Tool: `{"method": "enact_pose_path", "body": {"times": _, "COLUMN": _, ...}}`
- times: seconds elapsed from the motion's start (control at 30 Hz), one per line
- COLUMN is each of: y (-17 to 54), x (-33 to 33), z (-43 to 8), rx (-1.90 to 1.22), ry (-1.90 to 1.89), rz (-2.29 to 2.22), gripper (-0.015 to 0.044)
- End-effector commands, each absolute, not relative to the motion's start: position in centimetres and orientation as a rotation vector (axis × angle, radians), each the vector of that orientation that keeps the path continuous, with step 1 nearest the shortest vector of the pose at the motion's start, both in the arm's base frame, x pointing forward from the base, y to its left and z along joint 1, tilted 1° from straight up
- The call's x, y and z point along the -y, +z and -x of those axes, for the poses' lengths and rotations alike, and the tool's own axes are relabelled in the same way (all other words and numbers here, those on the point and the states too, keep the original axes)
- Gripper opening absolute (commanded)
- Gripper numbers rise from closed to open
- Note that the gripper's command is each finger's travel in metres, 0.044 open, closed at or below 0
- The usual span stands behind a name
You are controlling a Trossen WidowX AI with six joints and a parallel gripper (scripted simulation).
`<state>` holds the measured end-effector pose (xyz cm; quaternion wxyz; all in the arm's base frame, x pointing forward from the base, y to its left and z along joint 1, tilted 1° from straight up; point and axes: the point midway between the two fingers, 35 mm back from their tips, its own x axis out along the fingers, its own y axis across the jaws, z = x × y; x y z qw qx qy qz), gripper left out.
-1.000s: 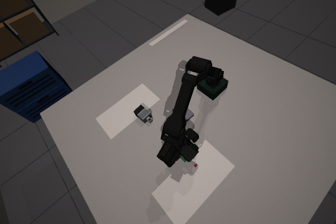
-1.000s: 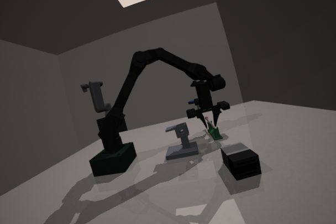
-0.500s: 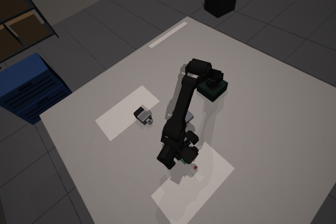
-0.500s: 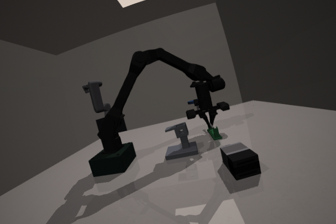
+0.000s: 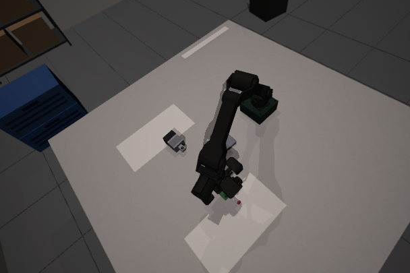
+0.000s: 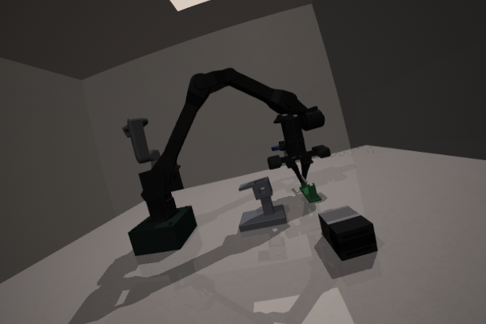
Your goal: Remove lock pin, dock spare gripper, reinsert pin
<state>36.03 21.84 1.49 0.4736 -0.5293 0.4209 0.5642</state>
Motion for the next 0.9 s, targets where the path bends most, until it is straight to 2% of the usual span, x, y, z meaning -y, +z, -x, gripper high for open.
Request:
{"method": "enact_pose_path", "body": {"times": 0.0, "y": 2.5, "x": -21.9, "z": -36.0, "rx": -1.027, "ry": 1.379, "rz": 1.295, "gripper": 0.0}}
{"method": "enact_pose_path", "body": {"times": 0.6, "y": 3.0, "x": -21.6, "z": -35.8, "rx": -1.044, "ry": 1.388, "rz": 1.293, "gripper": 0.0}}
{"method": "enact_pose_path", "body": {"times": 0.87, "y": 3.7, "x": -19.4, "z": -36.6, "rx": -1.044, "ry": 1.388, "rz": 1.297, "gripper": 0.0}}
